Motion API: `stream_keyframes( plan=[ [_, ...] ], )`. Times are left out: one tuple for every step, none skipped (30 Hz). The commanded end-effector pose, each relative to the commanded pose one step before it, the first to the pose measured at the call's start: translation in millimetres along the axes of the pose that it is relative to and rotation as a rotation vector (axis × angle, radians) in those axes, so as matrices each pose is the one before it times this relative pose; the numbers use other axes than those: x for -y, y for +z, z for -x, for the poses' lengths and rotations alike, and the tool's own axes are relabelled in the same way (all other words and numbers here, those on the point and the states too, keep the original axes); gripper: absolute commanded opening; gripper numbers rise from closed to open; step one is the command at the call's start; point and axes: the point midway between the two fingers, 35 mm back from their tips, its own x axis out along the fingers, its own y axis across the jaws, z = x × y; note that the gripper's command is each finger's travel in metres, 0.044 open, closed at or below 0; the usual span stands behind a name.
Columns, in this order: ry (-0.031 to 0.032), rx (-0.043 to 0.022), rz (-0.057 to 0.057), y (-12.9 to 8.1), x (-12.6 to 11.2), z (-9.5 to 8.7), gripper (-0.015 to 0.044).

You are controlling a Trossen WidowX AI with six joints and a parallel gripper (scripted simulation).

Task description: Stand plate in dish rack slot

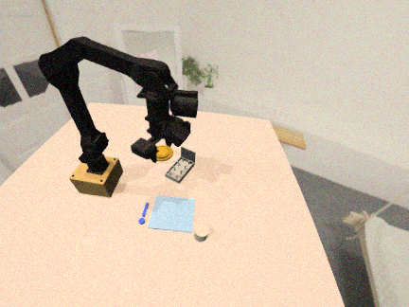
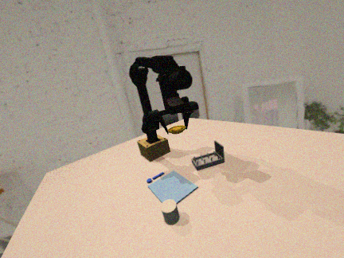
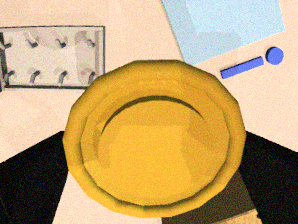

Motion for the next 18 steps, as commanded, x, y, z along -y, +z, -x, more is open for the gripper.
stream_keyframes(
  plan=[
    [-0.00481, 0.00729, -0.0382, -4.59, -0.06, -0.90, 0.0000],
    [0.00000, 0.00000, 0.0000, 0.00, 0.00, 0.00, 0.0000],
    [-0.00364, -0.00225, 0.0008, 0.15, 0.88, -1.06, 0.0000],
    [-0.01085, -0.00685, 0.0023, 0.42, 2.65, -3.17, 0.0000],
    [-0.01786, -0.01177, 0.0040, 0.59, 4.40, -5.27, 0.0000],
    [-0.01756, -0.01356, 0.0056, 0.86, 4.62, -6.45, 0.0000],
    [-0.00619, -0.00878, 0.0059, 1.35, 2.37, -5.58, 0.0000],
    [0.01750, 0.00296, 0.0062, 2.70, -2.42, -3.42, 0.0000],
    [0.01752, 0.00326, 0.0064, 2.68, -2.32, -3.41, 0.0000],
    [0.01751, 0.00353, 0.0065, 2.66, -2.21, -3.40, 0.0000],
    [0.01769, 0.00393, 0.0067, 2.65, -2.16, -3.35, 0.0000],
    [0.01764, 0.00418, 0.0068, 2.62, -2.04, -3.34, 0.0000],
    [0.02046, 0.00517, 0.0081, 3.02, -2.24, -3.87, 0.0000],
    [0.02179, 0.00589, 0.0089, 3.18, -2.23, -4.13, 0.0000],
    [0.02167, 0.00625, 0.0092, 3.13, -2.06, -4.10, 0.0000],
    [0.02155, 0.00660, 0.0094, 3.07, -1.89, -4.07, 0.0000],
    [0.02142, 0.00695, 0.0097, 3.01, -1.72, -4.03, 0.0000],
    [0.02128, 0.00729, 0.0099, 2.94, -1.56, -3.99, 0.0000]
  ],
)
